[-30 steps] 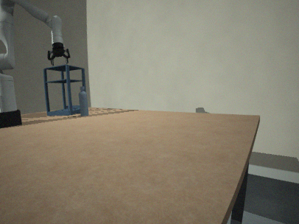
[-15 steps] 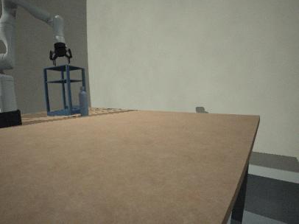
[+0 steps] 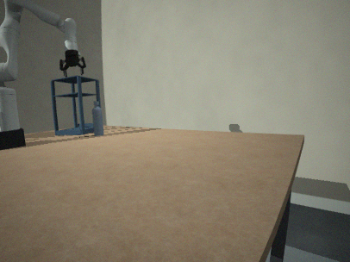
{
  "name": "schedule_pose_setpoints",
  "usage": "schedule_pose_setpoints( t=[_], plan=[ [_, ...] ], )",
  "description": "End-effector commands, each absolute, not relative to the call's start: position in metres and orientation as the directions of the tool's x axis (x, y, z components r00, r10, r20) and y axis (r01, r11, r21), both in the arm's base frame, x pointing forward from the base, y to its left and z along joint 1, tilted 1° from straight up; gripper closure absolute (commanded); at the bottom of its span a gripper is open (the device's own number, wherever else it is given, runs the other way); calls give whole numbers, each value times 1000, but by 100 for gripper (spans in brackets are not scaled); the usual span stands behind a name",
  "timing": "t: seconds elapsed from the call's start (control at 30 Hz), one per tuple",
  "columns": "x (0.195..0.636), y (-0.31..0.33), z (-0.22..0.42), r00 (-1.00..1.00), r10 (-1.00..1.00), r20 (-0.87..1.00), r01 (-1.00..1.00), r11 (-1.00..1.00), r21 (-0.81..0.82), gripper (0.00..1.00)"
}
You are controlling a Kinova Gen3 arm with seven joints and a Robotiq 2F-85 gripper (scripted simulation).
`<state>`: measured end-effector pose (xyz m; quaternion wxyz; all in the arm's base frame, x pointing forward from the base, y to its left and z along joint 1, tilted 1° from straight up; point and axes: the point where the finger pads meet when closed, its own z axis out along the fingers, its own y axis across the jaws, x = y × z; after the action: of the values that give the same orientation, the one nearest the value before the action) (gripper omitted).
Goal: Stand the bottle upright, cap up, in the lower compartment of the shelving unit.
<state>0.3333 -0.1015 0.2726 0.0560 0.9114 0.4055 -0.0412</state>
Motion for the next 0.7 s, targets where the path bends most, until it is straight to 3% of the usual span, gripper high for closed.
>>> schedule_pose_setpoints(
  t=[0.0,0.67],
  plan=[
    [333,-103,272,671,731,-123,741,-668,70,0],
    [343,-116,269,716,690,-108,698,-713,64,0]
  ],
)
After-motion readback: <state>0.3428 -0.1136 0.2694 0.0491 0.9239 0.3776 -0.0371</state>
